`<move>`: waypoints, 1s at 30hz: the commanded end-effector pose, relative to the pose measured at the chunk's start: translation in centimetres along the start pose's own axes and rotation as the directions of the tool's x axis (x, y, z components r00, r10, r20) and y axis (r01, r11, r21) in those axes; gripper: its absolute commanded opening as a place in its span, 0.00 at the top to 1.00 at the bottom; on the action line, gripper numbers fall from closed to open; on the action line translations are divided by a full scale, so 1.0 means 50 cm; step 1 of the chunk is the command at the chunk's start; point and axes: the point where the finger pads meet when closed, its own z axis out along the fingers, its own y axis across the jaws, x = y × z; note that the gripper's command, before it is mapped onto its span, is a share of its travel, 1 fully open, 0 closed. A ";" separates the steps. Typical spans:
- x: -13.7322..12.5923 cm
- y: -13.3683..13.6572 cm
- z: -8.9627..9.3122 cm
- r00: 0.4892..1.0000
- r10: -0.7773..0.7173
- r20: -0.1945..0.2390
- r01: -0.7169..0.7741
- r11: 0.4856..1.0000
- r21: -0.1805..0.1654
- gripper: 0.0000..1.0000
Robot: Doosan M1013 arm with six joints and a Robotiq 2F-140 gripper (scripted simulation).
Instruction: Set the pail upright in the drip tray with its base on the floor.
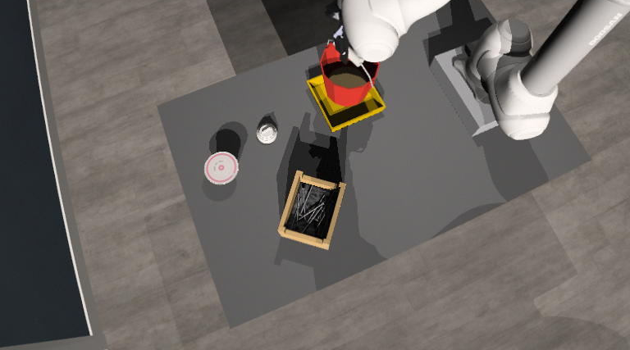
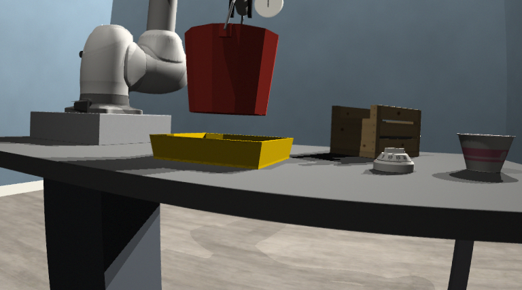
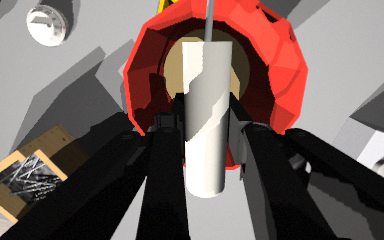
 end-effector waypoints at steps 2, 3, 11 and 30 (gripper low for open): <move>0.000 -0.001 -0.001 1.000 0.000 0.000 0.000 1.000 0.001 0.90; 0.000 -0.001 -0.001 1.000 0.000 0.000 0.000 1.000 0.001 0.90; 0.000 -0.001 0.001 1.000 0.000 0.000 0.000 1.000 0.001 0.90; 0.000 -0.001 0.018 1.000 0.000 0.000 0.000 1.000 0.001 0.90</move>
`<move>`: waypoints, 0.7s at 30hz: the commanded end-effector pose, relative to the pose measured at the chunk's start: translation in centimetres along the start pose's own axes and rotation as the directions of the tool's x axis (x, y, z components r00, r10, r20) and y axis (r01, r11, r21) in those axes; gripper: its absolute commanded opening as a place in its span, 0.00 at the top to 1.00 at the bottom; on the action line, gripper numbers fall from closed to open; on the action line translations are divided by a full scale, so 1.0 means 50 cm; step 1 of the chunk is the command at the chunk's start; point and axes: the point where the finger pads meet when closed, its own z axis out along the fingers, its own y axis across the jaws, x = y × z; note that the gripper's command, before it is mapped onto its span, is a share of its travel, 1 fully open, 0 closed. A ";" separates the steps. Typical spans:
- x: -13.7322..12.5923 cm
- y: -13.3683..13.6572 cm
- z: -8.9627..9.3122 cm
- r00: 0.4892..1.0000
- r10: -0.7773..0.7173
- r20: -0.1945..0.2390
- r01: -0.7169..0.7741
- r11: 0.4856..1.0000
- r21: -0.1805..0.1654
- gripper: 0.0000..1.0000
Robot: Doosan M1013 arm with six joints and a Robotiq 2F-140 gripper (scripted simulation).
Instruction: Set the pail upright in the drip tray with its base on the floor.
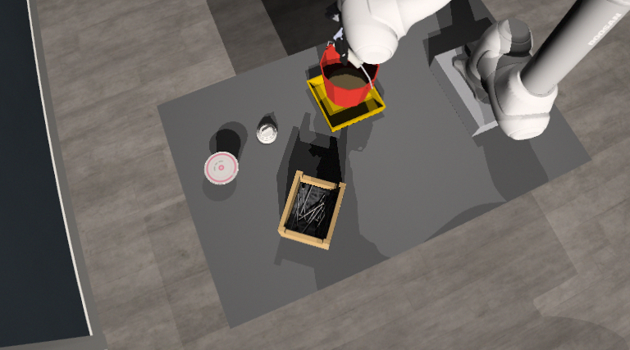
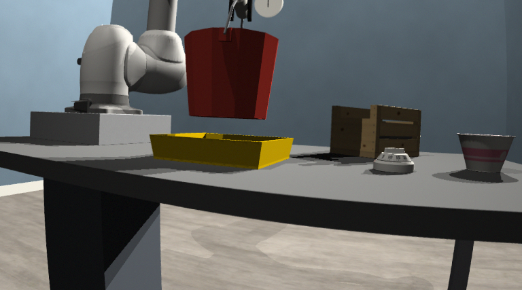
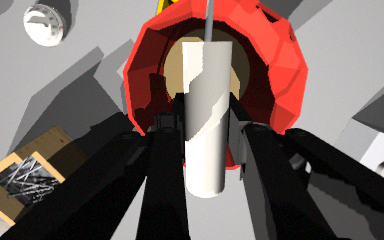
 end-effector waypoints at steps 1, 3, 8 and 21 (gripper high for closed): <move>0.000 -0.001 0.004 1.000 0.000 0.000 0.000 1.000 0.001 0.90; 0.000 -0.001 0.006 1.000 0.000 0.000 0.000 1.000 0.001 0.90; 0.000 -0.001 0.013 1.000 0.000 0.000 0.000 1.000 0.001 0.90; 0.000 -0.001 0.038 1.000 0.000 0.000 0.000 1.000 0.001 0.90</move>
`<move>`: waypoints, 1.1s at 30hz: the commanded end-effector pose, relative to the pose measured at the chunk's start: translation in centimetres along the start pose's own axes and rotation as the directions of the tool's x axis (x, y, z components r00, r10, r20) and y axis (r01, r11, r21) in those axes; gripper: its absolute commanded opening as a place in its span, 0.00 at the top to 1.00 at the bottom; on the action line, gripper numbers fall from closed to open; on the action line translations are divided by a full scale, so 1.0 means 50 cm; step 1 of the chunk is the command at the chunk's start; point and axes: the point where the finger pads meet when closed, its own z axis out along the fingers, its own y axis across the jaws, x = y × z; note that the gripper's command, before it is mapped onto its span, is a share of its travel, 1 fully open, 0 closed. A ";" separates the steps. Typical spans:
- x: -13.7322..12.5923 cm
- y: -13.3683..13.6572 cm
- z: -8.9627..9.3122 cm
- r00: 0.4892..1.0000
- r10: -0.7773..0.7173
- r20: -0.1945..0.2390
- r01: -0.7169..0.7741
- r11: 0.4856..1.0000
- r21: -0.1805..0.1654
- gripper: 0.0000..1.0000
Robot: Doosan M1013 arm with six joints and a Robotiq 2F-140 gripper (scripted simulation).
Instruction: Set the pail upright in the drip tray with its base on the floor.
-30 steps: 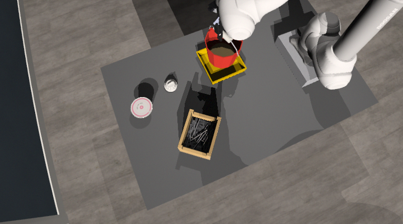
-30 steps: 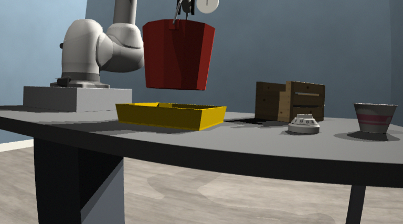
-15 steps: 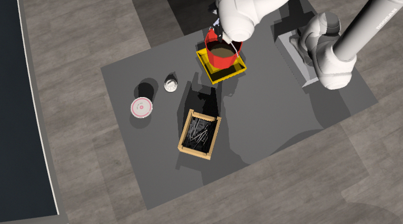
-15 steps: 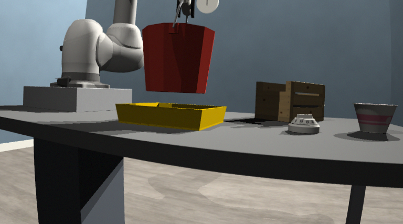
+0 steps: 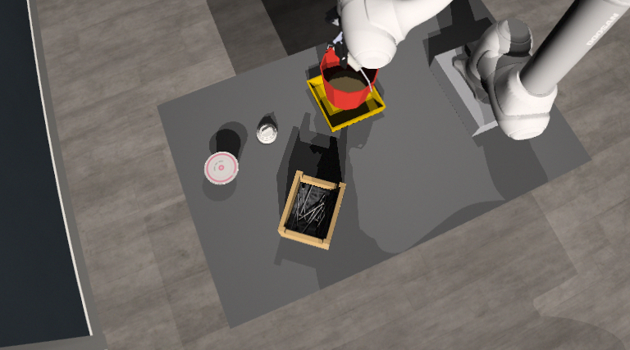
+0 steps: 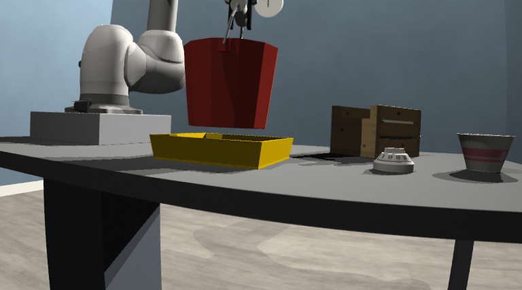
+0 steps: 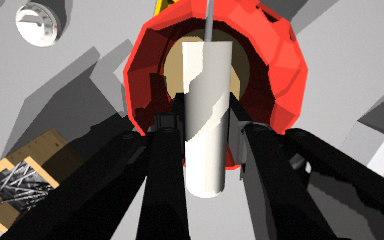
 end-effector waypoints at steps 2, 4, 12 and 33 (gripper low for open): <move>0.000 -0.001 0.006 1.000 0.000 -0.001 0.000 1.000 0.002 0.90; 0.000 -0.001 0.011 1.000 0.000 -0.001 0.000 1.000 0.002 0.90; 0.000 -0.001 0.032 1.000 0.000 -0.001 0.000 1.000 0.002 0.90; 0.000 -0.001 0.078 1.000 0.000 -0.001 0.000 1.000 0.002 0.90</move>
